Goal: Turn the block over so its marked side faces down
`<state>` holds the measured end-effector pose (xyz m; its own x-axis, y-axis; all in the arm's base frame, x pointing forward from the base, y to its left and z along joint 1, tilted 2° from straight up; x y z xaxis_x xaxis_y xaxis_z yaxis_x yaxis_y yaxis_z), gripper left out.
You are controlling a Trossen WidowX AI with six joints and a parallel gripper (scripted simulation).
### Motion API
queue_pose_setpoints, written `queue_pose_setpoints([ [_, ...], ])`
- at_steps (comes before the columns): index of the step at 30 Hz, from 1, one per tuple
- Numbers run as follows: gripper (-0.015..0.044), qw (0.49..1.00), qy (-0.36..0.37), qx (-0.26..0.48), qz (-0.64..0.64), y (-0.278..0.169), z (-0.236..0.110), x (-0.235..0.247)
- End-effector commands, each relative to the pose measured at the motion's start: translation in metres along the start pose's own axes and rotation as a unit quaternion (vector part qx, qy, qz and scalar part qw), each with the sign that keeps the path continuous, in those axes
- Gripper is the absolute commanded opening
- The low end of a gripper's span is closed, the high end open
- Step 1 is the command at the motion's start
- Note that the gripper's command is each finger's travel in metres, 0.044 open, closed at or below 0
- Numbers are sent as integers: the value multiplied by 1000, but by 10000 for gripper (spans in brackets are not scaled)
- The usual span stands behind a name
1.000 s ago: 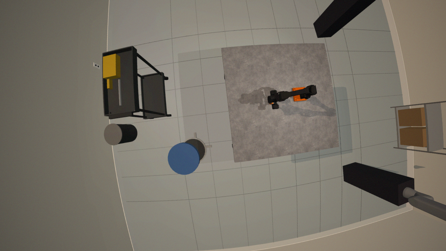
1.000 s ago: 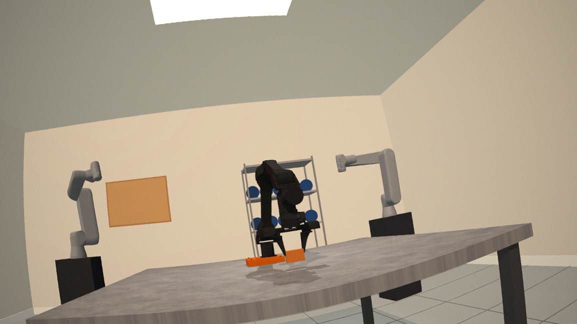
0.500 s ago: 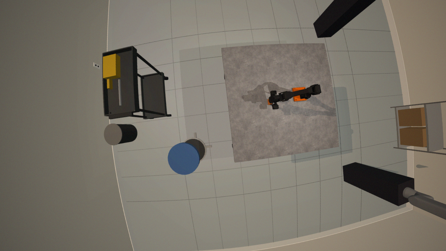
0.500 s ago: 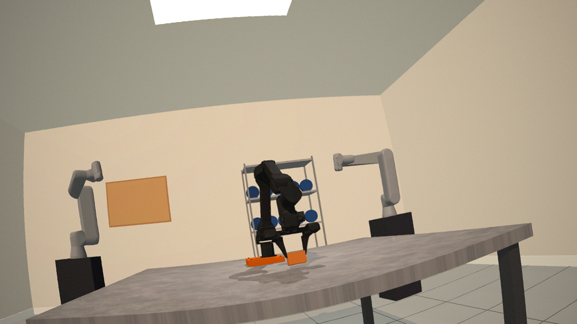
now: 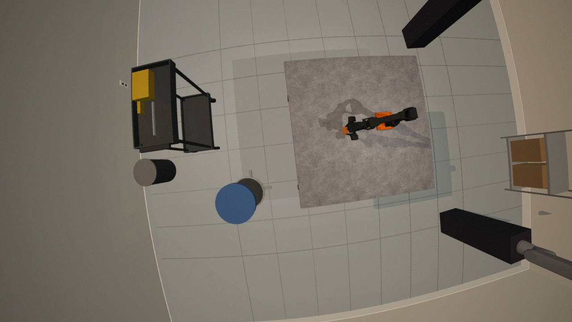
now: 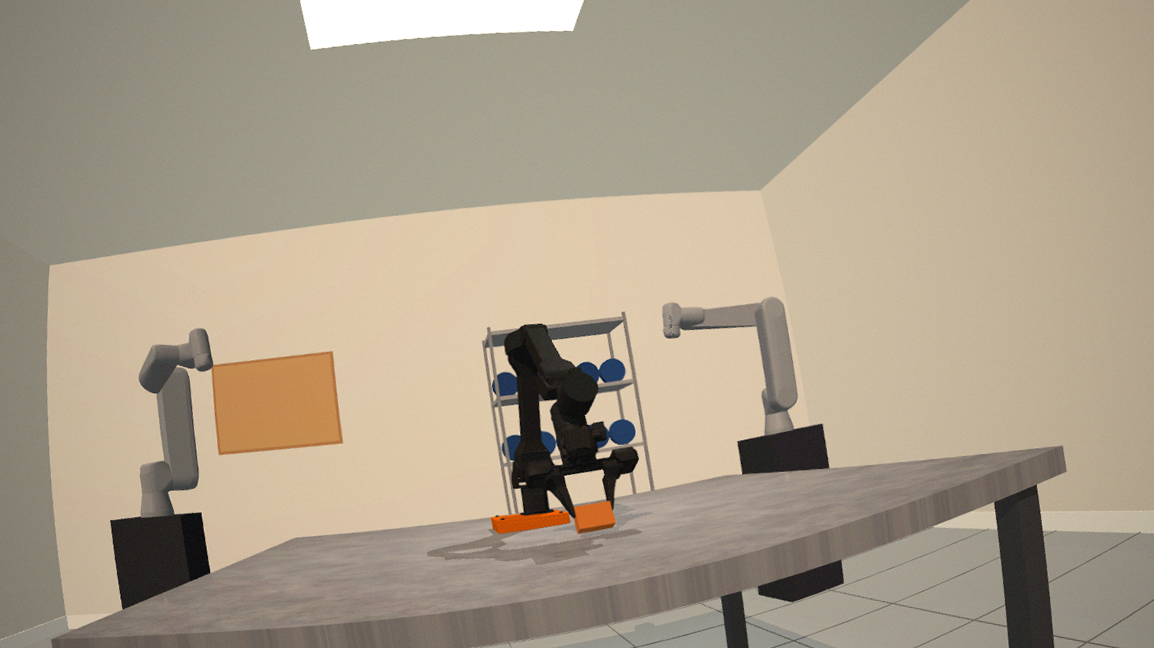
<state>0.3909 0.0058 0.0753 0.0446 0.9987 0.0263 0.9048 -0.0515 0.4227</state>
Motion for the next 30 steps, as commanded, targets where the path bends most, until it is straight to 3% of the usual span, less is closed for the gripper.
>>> queue_pose_setpoints([
  [1, 0, 999, -2, -33, 3, -2, -4, -1],
  [15, 0, 996, -2, -93, 4, -10, -6, -1],
  [30, 0, 980, -6, -198, 1, -11, 31, 0],
])
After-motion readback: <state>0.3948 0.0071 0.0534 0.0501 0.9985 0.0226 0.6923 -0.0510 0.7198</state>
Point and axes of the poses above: the point midway between the two fingers, 35 mm back from their tips, its own z axis out along the fingers, its own x axis across the jaws, y = z × x, the point moved 2 cm from there along -z, back along the fingers, and after that the axes turned 1 degree about -z, right-handed, at the moved point
